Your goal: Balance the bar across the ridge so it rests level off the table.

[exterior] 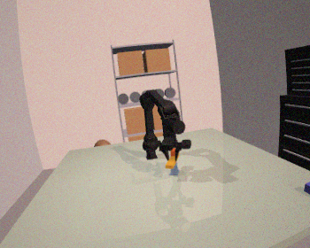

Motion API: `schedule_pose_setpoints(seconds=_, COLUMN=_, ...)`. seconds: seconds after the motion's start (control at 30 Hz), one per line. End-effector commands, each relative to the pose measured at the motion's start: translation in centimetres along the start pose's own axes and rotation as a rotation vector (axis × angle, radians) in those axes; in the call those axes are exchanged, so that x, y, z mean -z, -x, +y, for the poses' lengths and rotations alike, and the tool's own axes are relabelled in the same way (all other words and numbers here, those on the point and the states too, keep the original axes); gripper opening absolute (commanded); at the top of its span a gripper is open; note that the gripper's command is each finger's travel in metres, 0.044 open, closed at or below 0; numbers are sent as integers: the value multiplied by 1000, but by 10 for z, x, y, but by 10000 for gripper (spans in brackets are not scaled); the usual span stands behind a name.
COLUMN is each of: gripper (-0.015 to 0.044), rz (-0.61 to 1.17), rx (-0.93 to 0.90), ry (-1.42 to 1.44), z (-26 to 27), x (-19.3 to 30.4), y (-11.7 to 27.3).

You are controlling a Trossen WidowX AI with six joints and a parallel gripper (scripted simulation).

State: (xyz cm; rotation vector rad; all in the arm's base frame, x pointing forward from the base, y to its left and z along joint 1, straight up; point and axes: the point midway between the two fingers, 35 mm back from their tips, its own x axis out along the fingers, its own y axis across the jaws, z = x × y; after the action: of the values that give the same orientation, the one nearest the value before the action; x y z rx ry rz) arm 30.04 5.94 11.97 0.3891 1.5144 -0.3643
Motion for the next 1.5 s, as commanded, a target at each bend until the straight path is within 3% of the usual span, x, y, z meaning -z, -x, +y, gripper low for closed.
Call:
schedule_pose_setpoints(seconds=0.0, gripper=0, rz=-5, rx=2, ry=4, z=-1, x=-1, y=0)
schedule_pose_setpoints(seconds=1.47, gripper=0, rz=-5, rx=2, ry=4, z=-1, x=-1, y=-4)
